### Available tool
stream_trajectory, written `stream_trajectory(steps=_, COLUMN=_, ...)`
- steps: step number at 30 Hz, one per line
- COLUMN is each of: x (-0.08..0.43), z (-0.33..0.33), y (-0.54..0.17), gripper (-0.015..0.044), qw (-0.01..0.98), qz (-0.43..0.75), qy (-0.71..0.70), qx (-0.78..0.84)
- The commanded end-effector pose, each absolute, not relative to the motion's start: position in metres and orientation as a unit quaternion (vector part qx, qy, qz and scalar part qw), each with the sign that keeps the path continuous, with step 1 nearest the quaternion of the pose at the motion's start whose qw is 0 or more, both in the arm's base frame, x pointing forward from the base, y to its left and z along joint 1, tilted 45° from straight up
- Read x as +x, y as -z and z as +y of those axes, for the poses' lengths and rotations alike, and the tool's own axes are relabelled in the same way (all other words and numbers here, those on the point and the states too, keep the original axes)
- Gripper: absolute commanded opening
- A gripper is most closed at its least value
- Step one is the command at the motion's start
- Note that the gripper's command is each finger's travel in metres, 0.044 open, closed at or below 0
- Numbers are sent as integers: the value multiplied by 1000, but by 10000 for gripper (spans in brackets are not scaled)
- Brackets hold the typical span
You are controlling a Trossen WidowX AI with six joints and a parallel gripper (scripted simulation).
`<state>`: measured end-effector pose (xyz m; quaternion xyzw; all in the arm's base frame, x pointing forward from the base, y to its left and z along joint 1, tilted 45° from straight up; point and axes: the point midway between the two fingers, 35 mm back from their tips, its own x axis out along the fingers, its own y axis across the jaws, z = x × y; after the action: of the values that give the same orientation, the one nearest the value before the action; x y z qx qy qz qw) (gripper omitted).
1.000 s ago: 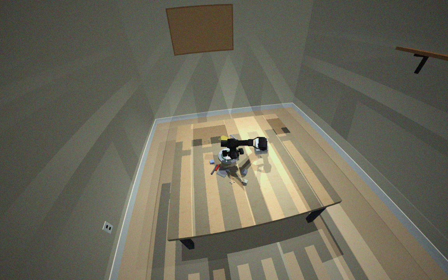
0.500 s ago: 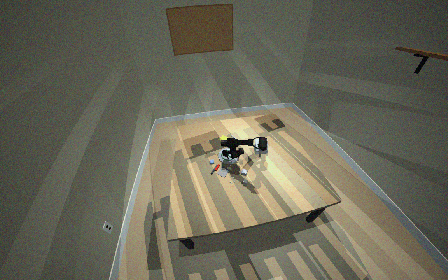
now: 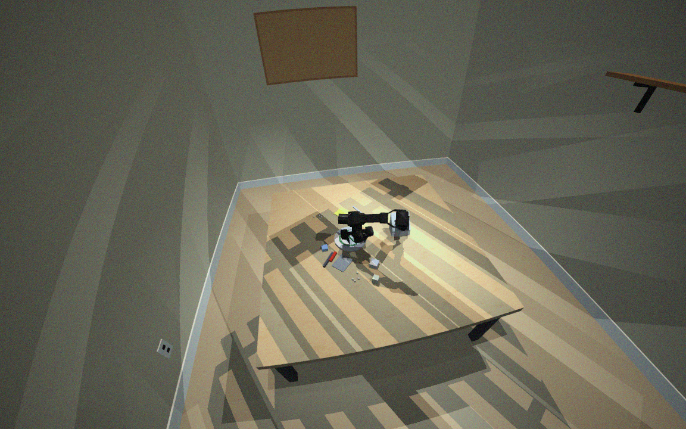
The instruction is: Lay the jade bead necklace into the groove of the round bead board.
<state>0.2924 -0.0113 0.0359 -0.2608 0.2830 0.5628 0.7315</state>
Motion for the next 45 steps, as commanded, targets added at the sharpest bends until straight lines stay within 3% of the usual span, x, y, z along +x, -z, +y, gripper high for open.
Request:
stream_trajectory(steps=1, x=293, z=-12, y=-37, gripper=440, qw=731, qz=282, qy=-563, qx=-263)
stream_trajectory(steps=13, x=293, z=-24, y=-43, gripper=125, qw=762, qz=532, qy=-337, qx=150)
stream_trajectory(steps=23, x=293, z=-36, y=-50, gripper=120, qw=590, qz=629, qy=-31, qx=506)
stream_trajectory(steps=29, x=292, z=-41, y=-53, gripper=120, qw=471, qz=622, qy=100, qx=618)
stream_trajectory(steps=45, x=292, z=-42, y=-53, gripper=120, qw=458, qz=619, qy=113, qx=627)
